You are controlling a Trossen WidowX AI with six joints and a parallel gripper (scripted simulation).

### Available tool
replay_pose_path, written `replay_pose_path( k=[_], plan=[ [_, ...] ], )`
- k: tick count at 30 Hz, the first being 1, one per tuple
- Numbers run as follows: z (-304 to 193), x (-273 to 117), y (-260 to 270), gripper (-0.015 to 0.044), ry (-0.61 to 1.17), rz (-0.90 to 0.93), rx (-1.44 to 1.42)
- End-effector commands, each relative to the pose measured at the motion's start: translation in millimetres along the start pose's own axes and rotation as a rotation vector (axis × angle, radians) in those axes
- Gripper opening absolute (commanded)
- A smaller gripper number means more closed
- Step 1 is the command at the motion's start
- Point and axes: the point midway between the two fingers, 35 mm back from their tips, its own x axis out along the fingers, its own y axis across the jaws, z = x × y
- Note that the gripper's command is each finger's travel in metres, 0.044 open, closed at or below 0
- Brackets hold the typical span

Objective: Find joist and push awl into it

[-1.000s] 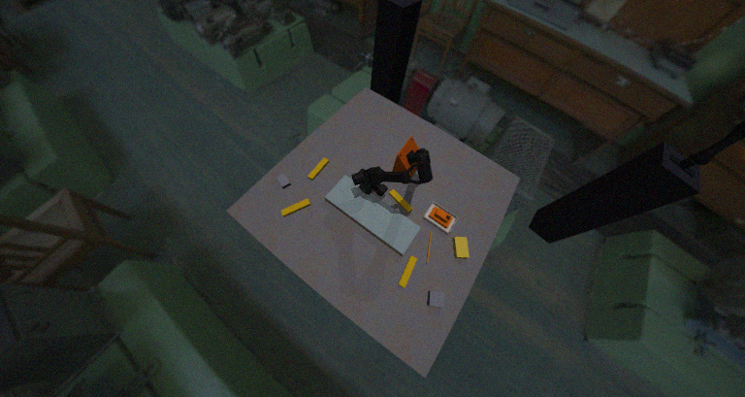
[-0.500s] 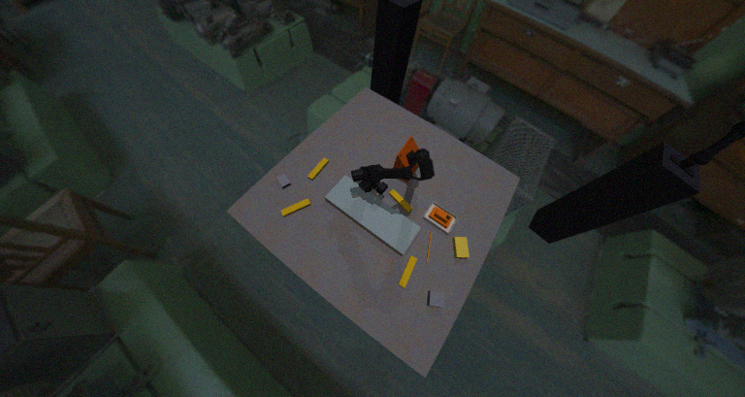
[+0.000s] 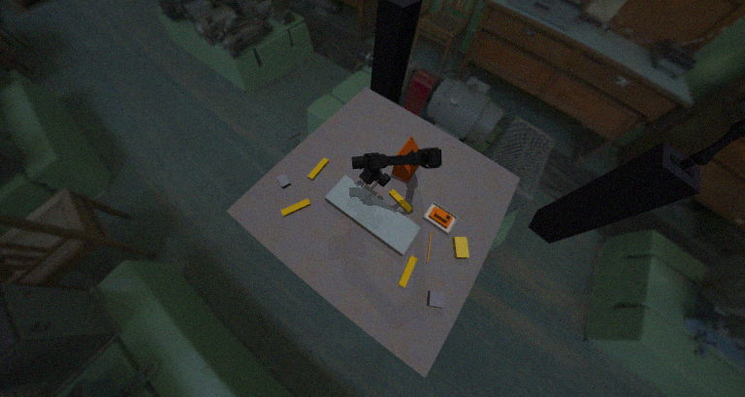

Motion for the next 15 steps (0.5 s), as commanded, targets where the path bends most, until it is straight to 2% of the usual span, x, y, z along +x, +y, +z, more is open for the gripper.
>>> replay_pose_path(
  k=[1,15],
  plan=[
    [-4.6,-7.3,-0.3,0.0000,-0.008,0.012,-0.005],
    [-39.4,-25.0,-6.9,0.0000,-0.232,0.183,-0.034]
  ],
)
